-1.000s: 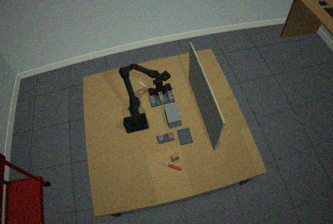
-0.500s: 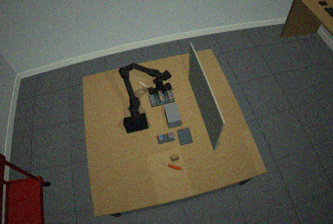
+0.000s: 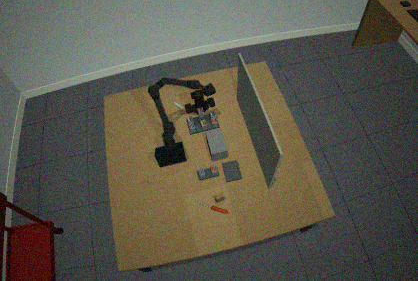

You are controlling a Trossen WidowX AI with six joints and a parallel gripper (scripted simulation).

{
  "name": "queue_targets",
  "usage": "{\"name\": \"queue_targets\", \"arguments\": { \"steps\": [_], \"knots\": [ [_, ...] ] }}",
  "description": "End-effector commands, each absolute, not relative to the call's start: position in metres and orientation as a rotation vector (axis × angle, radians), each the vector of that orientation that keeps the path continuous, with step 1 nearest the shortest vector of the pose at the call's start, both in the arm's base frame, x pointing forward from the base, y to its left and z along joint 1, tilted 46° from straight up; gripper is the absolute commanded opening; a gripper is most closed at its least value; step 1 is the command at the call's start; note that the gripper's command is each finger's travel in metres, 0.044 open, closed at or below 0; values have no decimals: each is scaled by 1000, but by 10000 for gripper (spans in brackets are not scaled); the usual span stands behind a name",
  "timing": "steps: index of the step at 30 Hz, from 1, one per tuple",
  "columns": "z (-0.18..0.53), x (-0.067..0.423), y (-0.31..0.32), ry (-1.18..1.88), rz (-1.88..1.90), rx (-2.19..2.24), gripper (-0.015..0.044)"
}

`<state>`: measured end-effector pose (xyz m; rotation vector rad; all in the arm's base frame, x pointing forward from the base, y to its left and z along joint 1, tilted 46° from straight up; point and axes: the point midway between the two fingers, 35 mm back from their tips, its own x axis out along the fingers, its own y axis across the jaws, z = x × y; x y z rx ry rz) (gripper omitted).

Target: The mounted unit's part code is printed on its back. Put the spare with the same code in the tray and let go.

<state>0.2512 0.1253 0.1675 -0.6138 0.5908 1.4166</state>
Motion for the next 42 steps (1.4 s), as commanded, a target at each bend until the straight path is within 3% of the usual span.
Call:
{"name": "queue_targets", "arguments": {
  "steps": [1, 25, 42],
  "knots": [
    [172, 251, 123, 579, 1413, -616, 0],
    [224, 244, 73, 587, 1411, -616, 0],
    [185, 299, 9, 658, 1358, -611, 0]
  ]
}}
